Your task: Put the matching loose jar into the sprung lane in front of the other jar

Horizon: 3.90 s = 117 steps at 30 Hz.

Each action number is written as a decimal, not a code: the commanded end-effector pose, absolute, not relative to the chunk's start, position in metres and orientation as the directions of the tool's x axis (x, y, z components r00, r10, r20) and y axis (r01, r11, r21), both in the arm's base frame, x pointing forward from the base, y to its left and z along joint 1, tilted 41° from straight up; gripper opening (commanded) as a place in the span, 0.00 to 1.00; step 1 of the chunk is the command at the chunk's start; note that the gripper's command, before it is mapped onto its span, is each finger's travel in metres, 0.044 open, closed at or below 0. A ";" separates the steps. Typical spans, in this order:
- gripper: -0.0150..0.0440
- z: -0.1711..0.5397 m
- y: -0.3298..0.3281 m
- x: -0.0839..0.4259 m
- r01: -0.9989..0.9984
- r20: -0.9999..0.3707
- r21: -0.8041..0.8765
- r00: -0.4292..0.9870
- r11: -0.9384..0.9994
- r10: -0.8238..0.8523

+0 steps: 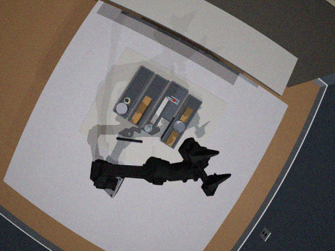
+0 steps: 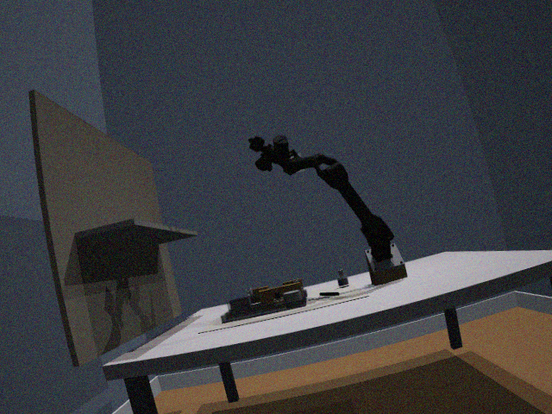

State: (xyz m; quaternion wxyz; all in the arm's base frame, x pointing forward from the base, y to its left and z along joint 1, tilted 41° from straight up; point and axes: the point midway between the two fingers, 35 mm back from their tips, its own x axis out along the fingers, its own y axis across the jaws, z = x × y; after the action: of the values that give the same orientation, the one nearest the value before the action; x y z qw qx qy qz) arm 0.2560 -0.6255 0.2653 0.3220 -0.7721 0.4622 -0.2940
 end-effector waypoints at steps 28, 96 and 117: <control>1.00 -0.073 -0.369 0.187 -0.286 -0.960 -0.118 0.278 0.951 -0.035; 0.69 -0.131 -0.121 0.136 0.136 -0.766 0.643 0.116 0.753 0.633; 0.25 -0.067 -0.169 0.129 0.138 -0.768 0.641 0.115 0.755 0.630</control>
State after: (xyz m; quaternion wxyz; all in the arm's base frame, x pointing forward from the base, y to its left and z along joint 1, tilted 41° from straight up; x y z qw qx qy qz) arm 0.1316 -0.1530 -0.0868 0.6791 0.3069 0.6410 0.1838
